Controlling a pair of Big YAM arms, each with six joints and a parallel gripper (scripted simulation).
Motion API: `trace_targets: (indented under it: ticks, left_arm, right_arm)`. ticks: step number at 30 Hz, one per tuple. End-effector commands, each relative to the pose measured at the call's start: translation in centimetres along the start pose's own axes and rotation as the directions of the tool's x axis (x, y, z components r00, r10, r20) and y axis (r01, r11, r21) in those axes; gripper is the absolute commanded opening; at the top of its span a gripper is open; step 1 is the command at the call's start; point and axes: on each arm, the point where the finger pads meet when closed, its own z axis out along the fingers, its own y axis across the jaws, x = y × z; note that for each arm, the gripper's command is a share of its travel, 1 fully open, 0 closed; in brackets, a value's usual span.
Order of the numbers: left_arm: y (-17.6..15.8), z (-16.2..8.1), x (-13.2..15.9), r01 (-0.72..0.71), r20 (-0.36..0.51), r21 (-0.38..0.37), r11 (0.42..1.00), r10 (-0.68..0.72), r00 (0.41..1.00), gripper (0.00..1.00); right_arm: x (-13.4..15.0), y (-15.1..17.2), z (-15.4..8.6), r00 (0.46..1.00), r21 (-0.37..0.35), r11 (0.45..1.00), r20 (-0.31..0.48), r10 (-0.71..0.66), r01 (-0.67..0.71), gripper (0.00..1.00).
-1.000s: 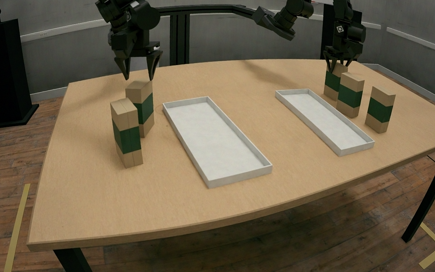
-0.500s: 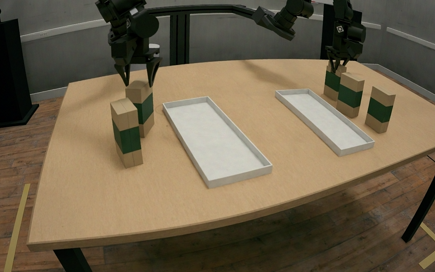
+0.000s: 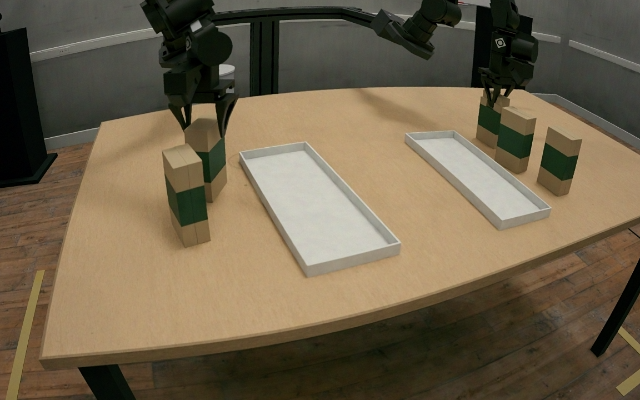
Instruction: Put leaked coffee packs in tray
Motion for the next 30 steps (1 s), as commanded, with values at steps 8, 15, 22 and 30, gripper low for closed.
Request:
trace_targets:
  ticks: [8, 15, 22, 30]
  left_arm:
    - [0.4, -0.1, -0.6, 0.005, 0.014, -0.006, 1.000, -0.005, 1.000, 0.22]
    - [0.3, -0.3, 0.4, 0.010, -0.003, -0.005, 1.000, -0.010, 1.000, 0.22]
    - [0.5, -2.1, -1.5, 0.010, 0.032, -0.010, 1.000, -0.009, 0.999, 0.22]
    - [0.6, -3.7, -1.8, 0.012, 0.038, -0.011, 1.000, -0.011, 0.999, 0.22]
  right_arm:
    - [-0.6, 0.5, 0.6, 1.000, -0.009, 1.000, 0.009, 0.001, -0.001, 0.76]
    - [-0.6, 0.5, 0.6, 1.000, -0.009, 1.000, 0.009, 0.001, -0.001, 0.76]
    - [-0.6, 0.5, 0.6, 1.000, -0.009, 1.000, 0.009, 0.001, -0.001, 0.22]
    - [-0.6, 0.5, 0.6, 1.000, -0.009, 1.000, 0.009, 0.001, -0.001, 0.22]
